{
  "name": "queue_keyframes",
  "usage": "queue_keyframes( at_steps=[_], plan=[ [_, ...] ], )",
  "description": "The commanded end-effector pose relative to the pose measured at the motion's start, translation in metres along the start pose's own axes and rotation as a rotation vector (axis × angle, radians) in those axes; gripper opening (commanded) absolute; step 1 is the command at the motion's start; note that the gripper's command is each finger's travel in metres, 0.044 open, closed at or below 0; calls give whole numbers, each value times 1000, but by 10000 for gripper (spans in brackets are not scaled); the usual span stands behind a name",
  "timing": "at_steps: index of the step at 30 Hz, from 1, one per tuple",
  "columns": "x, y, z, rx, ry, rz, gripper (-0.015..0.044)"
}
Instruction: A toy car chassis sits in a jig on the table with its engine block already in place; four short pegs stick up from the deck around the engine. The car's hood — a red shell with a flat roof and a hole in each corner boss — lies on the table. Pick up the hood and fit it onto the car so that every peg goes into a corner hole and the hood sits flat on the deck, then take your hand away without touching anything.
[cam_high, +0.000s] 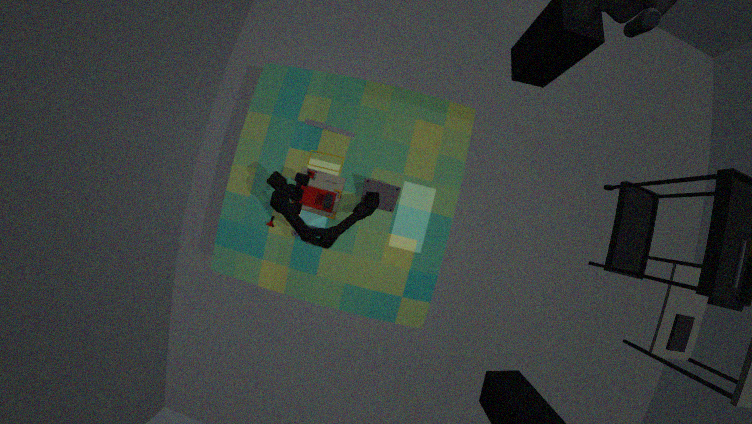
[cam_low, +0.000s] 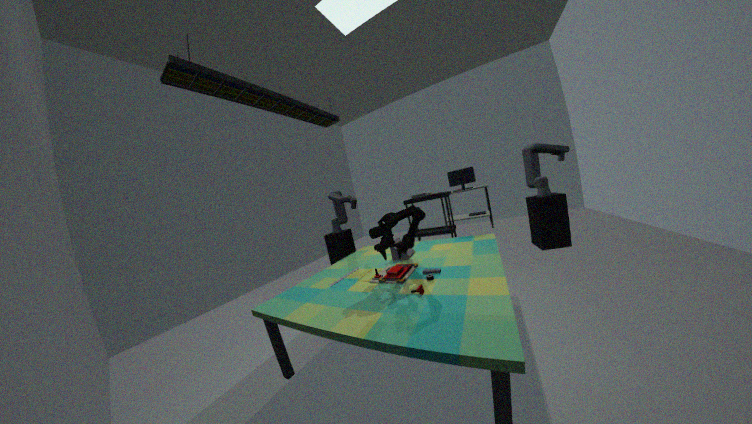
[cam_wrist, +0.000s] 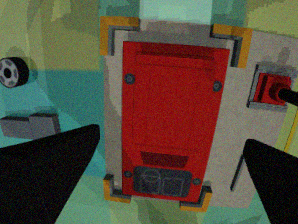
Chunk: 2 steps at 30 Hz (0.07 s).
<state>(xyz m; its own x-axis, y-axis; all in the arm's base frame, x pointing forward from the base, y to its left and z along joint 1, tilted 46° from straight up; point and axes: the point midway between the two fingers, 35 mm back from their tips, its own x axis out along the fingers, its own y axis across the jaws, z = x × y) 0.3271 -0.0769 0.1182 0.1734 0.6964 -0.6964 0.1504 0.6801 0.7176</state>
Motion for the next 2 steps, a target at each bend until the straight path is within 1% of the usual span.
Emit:
queue_keyframes(
  at_steps=[1,2],
  plan=[
    [0,-1,-1,-3,4,-4,440],
    [0,-1,-1,-3,4,-4,440]
  ],
)
